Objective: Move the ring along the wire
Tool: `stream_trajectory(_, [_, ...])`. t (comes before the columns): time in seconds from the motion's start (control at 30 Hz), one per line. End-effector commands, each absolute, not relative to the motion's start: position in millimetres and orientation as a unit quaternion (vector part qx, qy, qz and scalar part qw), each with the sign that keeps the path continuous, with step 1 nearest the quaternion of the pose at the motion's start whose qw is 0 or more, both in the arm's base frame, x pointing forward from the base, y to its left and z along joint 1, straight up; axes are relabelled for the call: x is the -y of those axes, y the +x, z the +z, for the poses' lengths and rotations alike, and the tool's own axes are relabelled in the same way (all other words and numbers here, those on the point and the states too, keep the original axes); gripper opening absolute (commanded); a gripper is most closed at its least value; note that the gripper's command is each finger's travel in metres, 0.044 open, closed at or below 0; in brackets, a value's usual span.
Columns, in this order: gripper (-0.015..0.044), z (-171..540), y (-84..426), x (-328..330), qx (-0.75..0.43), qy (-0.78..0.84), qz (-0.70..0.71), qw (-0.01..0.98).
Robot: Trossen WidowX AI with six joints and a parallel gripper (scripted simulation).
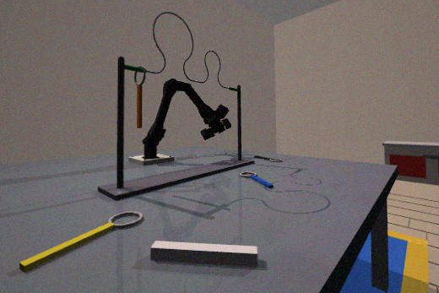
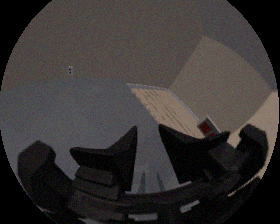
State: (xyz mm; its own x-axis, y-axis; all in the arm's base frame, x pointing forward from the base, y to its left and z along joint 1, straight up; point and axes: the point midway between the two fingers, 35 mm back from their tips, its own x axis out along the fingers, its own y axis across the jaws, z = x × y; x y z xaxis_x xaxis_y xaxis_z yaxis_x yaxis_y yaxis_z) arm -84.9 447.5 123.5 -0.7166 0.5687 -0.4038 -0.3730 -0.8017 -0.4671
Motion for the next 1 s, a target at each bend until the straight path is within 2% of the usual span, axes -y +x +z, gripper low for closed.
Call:
stream_trajectory(0.0, [0.0160,125,-57,-446,0.166,-0.307,0.888,0.299])
stream_trajectory(0.5, [0.0160,128,72,-411,0.077,-0.448,0.764,0.458])
stream_trajectory(0.97, [0.0160,127,188,-322,-0.056,-0.551,0.597,0.580])
